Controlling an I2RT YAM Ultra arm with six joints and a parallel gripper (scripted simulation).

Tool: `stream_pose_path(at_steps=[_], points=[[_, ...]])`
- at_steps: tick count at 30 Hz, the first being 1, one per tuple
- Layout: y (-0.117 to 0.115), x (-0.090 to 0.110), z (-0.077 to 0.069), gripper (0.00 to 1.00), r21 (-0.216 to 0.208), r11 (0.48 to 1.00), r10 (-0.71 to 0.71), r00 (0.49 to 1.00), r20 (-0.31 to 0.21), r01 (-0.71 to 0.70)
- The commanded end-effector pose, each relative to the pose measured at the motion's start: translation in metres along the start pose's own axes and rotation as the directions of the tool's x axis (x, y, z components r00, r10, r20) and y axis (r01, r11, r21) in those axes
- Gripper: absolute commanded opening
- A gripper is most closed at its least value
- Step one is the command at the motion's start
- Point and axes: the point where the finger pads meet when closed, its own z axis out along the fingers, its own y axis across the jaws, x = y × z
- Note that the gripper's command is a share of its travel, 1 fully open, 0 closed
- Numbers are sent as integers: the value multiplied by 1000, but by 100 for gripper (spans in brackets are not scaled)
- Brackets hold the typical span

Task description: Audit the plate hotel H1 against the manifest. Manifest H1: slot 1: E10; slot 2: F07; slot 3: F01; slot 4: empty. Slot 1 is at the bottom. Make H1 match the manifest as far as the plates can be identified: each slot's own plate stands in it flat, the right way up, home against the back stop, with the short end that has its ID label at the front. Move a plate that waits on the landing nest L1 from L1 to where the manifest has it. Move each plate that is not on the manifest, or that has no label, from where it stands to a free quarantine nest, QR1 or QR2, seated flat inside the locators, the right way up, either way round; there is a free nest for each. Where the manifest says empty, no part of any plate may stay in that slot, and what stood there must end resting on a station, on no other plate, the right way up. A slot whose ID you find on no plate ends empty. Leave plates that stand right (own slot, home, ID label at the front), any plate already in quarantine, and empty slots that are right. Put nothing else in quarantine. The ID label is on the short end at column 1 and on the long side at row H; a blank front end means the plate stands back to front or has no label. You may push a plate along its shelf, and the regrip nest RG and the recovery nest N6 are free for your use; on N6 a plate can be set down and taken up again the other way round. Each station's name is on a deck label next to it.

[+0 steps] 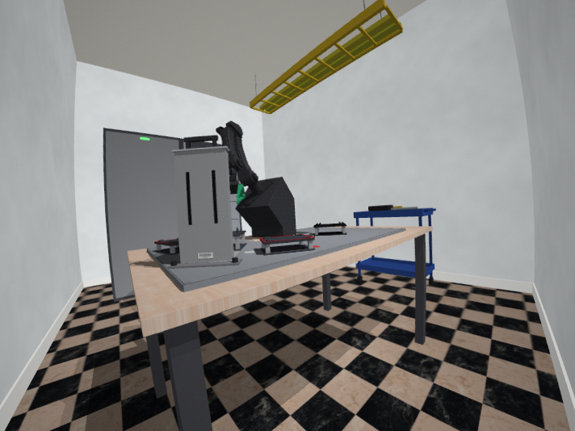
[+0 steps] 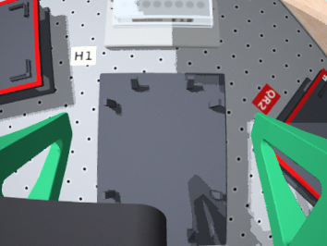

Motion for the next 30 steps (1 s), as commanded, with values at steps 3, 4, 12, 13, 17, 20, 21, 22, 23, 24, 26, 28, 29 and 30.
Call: stream_pose_path(at_steps=[3,4,12,13,17,20,21,22,23,24,26,28,29,30], points=[[0,1,7,100,-3,1000,-6,999,36,6],[1,4,8,100,-5,1000,-5,999,32,5],[1,11,15,100,-5,1000,-5,999,32,5],[1,12,16,100,-5,1000,-5,999,32,5],[0,2,20,100,-5,1000,-7,998,59,7],[-2,-2,19,100,0,1000,-8,998,70,8],[-2,-2,19,100,0,1000,-8,998,70,8],[-2,-2,19,100,0,1000,-8,998,70,8],[-2,-2,19,100,0,1000,-8,998,70,8],[-1,-9,23,100,-5,1000,-8,997,79,8],[-2,-11,25,100,-1,1000,-7,997,77,7],[-3,-13,27,100,5,1000,-6,997,74,6],[-3,-14,28,100,5,1000,-6,997,74,6],[-3,-16,30,100,5,1000,-6,997,74,5]])
